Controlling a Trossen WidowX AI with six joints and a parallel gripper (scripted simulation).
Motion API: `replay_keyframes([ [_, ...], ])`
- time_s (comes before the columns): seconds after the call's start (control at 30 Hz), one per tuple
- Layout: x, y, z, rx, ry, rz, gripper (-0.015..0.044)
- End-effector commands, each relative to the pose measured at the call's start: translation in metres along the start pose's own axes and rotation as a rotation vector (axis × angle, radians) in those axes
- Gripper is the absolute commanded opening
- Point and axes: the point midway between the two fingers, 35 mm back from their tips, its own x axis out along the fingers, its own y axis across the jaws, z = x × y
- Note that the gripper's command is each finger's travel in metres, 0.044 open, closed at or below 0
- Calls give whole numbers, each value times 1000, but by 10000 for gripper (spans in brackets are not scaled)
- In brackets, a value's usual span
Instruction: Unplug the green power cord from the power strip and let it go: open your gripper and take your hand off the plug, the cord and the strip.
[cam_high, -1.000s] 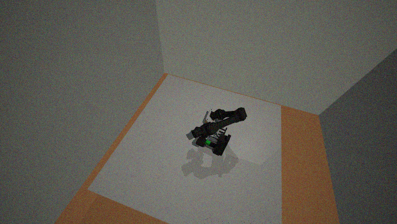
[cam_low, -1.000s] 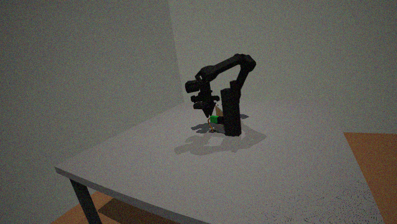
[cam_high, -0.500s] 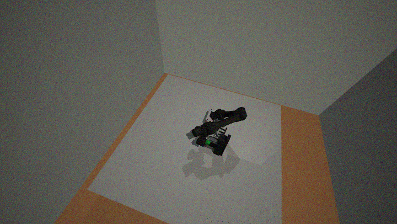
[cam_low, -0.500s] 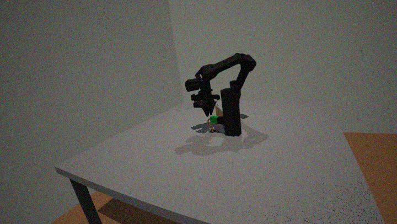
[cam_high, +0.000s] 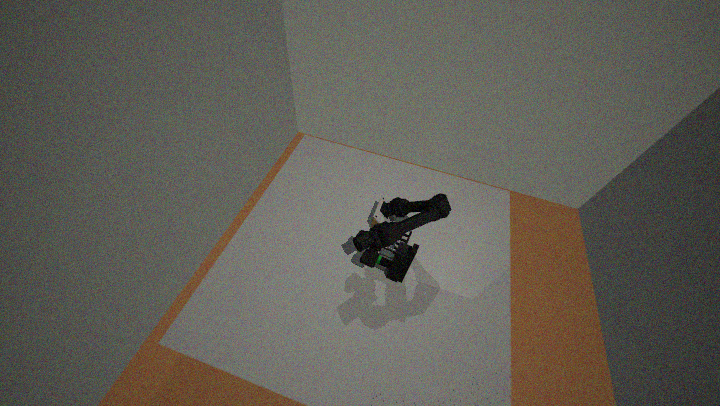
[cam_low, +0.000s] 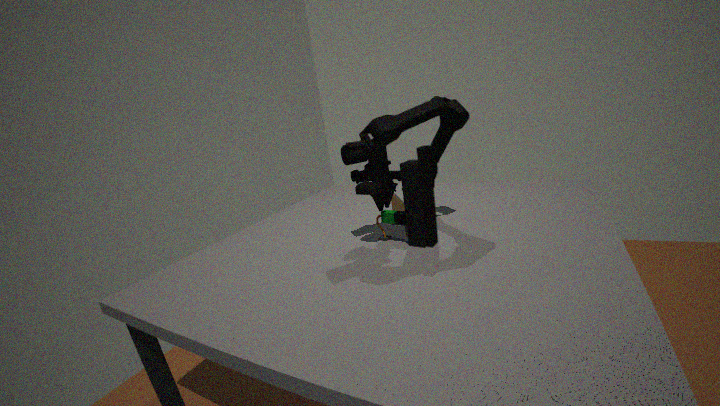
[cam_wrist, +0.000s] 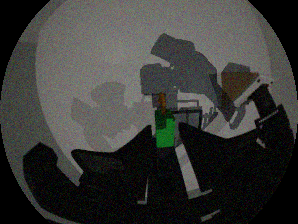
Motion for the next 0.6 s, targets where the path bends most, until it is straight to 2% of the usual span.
replay_keyframes([
  [0.0,1,-1,-3,8,6,-3,160],
  [0.5,13,-1,-3,8,6,-3,160],
  [0.57,10,1,-3,-1,0,0,107],
])
